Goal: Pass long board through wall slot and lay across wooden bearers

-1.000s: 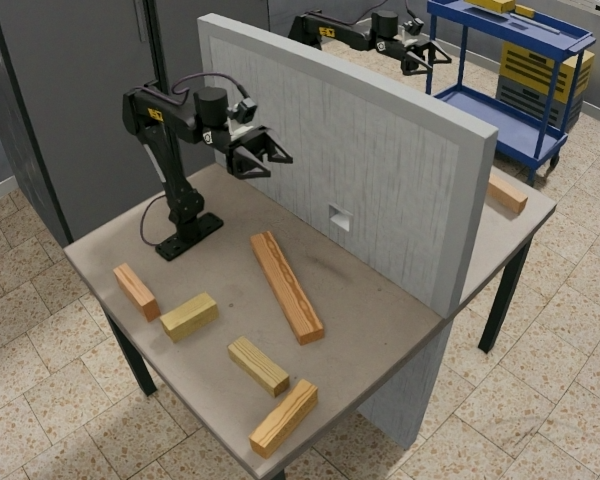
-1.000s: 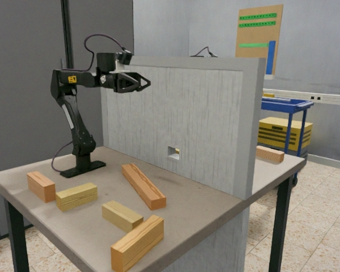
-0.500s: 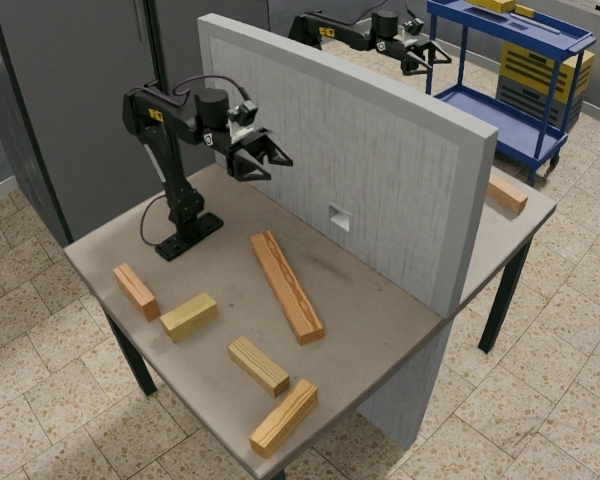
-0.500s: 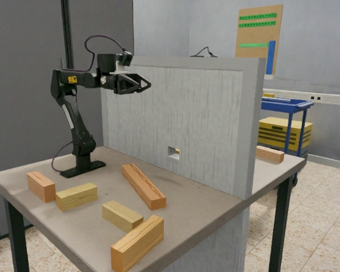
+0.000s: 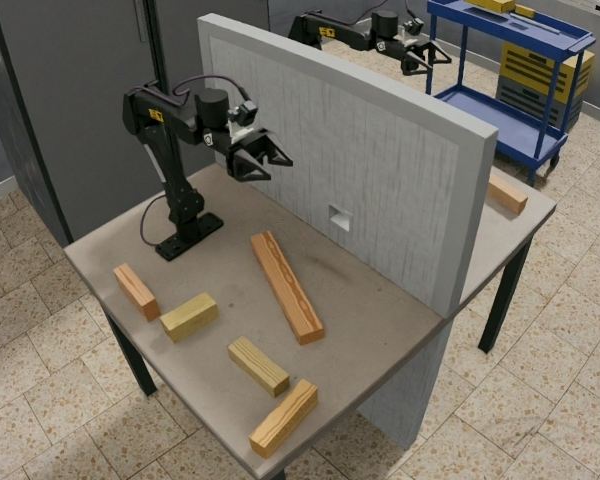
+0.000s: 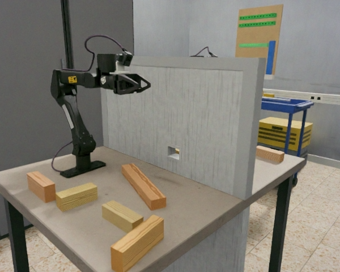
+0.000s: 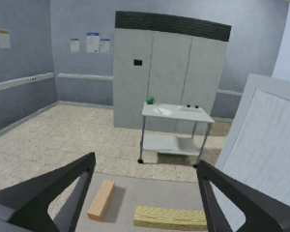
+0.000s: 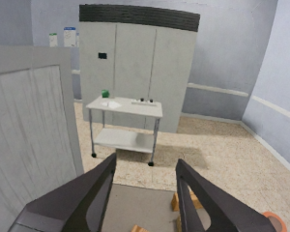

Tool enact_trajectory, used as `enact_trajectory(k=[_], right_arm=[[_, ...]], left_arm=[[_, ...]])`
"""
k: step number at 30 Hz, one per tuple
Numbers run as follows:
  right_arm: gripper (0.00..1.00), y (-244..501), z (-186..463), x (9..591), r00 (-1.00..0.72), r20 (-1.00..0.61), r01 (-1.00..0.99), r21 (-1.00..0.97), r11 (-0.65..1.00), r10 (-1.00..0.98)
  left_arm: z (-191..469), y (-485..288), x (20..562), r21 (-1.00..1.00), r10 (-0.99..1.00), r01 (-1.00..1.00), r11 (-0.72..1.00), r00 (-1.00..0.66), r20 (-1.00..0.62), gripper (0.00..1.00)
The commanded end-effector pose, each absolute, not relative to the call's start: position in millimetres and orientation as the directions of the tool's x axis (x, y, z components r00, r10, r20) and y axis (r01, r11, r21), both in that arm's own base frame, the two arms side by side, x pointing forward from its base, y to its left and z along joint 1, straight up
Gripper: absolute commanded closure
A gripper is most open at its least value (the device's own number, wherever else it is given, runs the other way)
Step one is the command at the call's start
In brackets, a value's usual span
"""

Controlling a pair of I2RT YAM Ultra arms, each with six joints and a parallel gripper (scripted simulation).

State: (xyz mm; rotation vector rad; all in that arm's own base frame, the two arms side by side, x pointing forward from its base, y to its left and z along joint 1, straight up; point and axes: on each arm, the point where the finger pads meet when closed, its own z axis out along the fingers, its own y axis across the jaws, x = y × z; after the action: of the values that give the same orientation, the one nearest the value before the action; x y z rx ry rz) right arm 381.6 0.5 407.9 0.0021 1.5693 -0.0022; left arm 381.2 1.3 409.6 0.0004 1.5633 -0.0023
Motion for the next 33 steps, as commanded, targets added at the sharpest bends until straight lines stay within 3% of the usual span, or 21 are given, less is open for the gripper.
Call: enact_trajectory(k=[1, 2, 3, 10, 11, 15, 19, 33], right_arm=[[0.42, -1, 418, 377, 0.028, -1.000, 0.007, 0.005, 1.000, 0.005], [0.42, -1, 424, 372, 0.045, -0.999, 0.006, 0.010, 1.000, 0.009], [0.28, -1, 424, 372, 0.045, -0.999, 0.006, 0.010, 1.000, 0.009], [0.28, -1, 424, 372, 0.045, -0.999, 0.006, 0.009, 1.000, 0.008], [0.28, 7, 363, 392, -0.124, -0.992, 0.001, 0.035, 0.999, 0.035], [0.28, 18, 319, 389, -0.250, -0.953, 0.060, 0.159, 0.985, 0.169], [0.28, 25, 314, 386, -0.263, -0.934, 0.094, 0.224, 0.970, 0.241], [0.28, 75, 145, 324, -0.599, -0.692, 0.352, 0.225, 0.909, 0.403]], left_arm=[[426, 1, 374, -0.004, -0.004, -0.002, 1.000, 0.059, -0.998, 0.00], [426, 1, 374, -0.004, -0.004, -0.002, 1.000, 0.059, -0.998, 0.00], [426, 1, 374, -0.004, -0.004, -0.002, 1.000, 0.059, -0.998, 0.00], [426, 1, 374, -0.004, -0.004, -0.002, 1.000, 0.059, -0.998, 0.00], [426, 1, 374, -0.004, -0.004, -0.002, 1.000, 0.059, -0.998, 0.00], [426, 1, 374, -0.004, -0.004, -0.002, 1.000, 0.059, -0.998, 0.00], [426, 1, 374, -0.004, -0.004, -0.002, 1.000, 0.059, -0.998, 0.00], [426, 1, 374, -0.004, -0.004, -0.002, 1.000, 0.059, -0.998, 0.00]])
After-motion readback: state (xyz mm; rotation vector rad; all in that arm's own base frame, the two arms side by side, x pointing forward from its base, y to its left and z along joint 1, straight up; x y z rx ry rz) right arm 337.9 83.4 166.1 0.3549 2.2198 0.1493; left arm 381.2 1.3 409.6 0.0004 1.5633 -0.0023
